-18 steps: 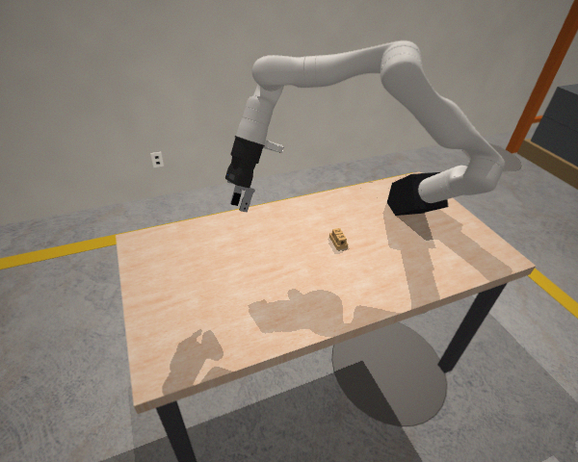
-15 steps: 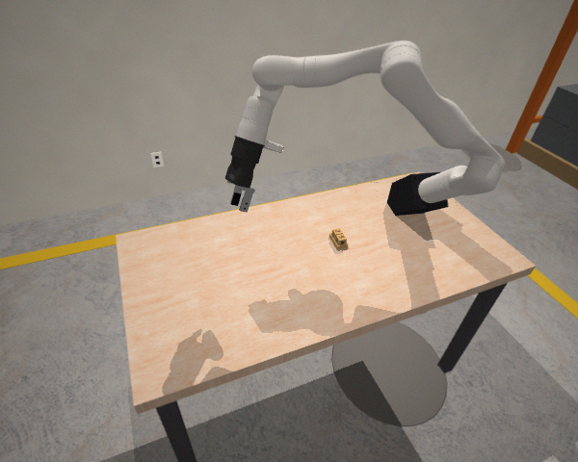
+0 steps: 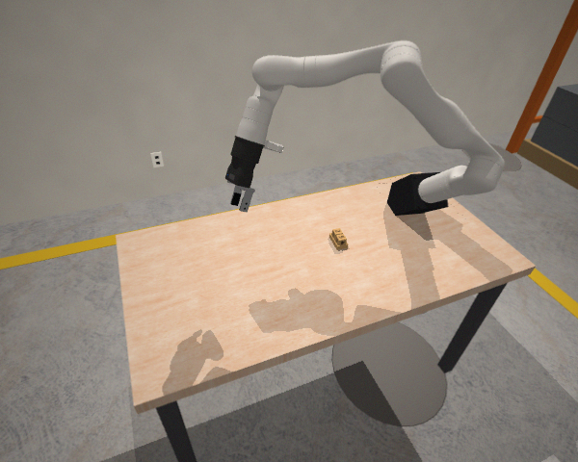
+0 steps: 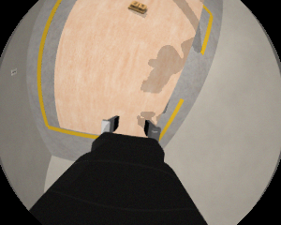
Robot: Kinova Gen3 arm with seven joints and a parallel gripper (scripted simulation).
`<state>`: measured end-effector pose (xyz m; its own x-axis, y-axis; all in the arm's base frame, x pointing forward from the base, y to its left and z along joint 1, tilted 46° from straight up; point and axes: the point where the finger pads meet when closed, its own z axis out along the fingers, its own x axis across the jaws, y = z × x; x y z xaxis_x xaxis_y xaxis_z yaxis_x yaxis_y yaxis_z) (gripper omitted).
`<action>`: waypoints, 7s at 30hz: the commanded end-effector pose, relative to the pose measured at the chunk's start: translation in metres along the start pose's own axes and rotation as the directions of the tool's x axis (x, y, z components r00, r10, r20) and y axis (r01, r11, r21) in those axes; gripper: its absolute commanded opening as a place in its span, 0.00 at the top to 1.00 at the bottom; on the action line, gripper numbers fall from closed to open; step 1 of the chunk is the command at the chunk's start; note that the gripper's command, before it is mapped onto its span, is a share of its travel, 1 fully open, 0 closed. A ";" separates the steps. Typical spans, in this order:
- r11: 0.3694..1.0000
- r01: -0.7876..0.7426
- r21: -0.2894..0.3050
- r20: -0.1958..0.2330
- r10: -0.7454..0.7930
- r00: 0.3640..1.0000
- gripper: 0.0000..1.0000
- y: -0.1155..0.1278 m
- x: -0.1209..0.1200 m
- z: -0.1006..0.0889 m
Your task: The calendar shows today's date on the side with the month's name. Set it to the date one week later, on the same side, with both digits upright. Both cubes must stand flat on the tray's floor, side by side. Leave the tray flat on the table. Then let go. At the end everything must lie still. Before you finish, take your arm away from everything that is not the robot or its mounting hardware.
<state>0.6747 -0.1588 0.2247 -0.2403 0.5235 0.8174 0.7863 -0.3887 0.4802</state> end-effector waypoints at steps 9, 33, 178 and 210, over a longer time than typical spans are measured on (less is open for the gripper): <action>1.000 -0.008 0.025 0.042 0.007 0.999 0.00 -0.022 -0.014 -0.001; 0.935 -0.186 0.302 0.290 0.096 0.952 0.00 -0.292 -0.057 -0.034; 0.117 0.932 0.344 -0.396 -0.882 0.257 0.13 -0.424 -0.047 -0.012; 0.117 0.931 0.345 -0.396 -0.881 0.257 0.13 -0.443 -0.058 0.020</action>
<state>0.3535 -0.0052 -0.0377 -0.9791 0.1839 -0.0870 0.0687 0.7016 0.7092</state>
